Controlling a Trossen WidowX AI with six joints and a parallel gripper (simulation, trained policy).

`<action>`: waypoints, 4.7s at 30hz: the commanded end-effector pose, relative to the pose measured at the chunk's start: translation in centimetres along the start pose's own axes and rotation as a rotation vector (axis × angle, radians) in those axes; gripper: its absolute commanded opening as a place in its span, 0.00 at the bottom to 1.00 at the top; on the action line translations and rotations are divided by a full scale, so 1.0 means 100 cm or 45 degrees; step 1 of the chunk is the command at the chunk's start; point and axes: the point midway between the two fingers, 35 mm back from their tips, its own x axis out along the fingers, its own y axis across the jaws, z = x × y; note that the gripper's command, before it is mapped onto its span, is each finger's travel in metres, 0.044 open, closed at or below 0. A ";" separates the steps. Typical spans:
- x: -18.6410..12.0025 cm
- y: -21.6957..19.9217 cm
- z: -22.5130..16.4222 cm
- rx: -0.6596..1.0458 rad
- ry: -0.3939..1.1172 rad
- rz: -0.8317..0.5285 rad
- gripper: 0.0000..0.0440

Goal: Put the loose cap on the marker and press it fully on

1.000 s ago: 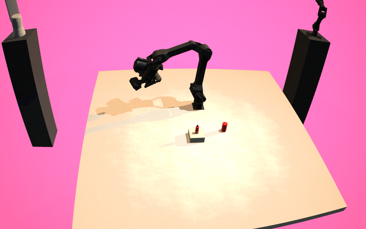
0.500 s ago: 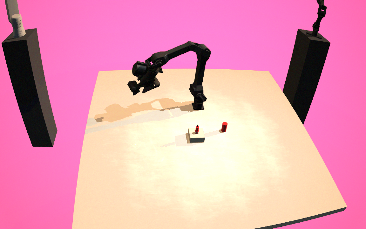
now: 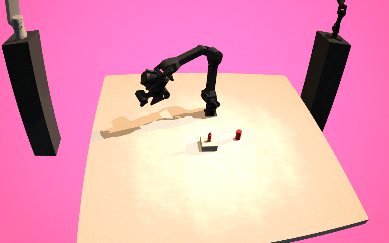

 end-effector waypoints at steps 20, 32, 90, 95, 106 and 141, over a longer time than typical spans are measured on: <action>-0.019 0.038 -0.071 0.040 0.134 0.105 0.70; -0.033 0.044 -0.114 0.042 0.215 0.120 0.70; -0.137 -0.023 -0.301 -0.079 0.552 0.013 0.73; -0.146 -0.035 -0.313 -0.098 0.570 -0.010 0.73; -0.165 -0.065 -0.334 -0.144 0.602 -0.069 0.74; -0.192 -0.167 -0.357 -0.312 0.564 -0.307 0.75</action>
